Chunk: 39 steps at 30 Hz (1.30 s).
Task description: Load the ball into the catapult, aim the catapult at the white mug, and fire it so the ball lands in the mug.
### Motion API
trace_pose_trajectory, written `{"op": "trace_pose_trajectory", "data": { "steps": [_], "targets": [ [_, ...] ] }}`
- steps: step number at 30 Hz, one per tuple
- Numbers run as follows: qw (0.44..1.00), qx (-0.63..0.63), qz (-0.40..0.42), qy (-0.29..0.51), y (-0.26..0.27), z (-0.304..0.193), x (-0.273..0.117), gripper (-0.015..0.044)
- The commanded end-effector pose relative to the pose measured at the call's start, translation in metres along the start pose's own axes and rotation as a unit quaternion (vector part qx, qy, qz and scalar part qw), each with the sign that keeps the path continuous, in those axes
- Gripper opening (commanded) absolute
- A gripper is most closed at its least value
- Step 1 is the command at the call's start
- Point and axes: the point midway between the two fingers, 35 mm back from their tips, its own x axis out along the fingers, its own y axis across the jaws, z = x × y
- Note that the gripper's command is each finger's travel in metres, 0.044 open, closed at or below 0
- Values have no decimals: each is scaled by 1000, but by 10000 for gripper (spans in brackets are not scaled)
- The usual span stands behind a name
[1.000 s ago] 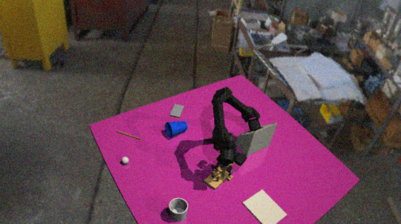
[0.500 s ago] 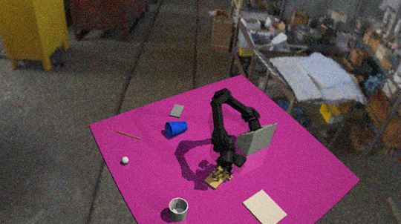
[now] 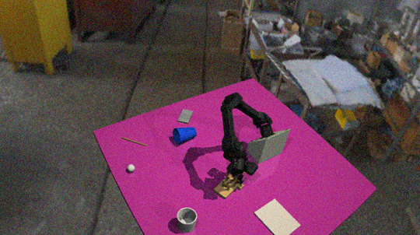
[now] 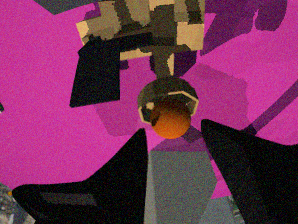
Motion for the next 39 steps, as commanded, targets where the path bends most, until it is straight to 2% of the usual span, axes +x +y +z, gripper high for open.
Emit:
{"op": "trace_pose_trajectory", "data": {
  "steps": [1, 4, 6, 9, 10, 18, 29, 39],
  "targets": [
    [1000, -5, 2, -10, 1, -5, -26, 315],
    [1000, -22, 3, -22, 2, -27, -79, 394],
    [999, -28, 3, -27, 2, -38, -99, 440],
    [999, -29, 3, -27, 2, -41, -103, 440],
    [999, -30, 1, -28, 5, -28, -85, 440],
    [988, -59, 40, -137, 24, 34, -113, 440],
    [945, -88, 57, -311, 29, 125, -174, 440],
    [884, -84, 18, -460, 4, 195, -247, 440]
  ]
}}
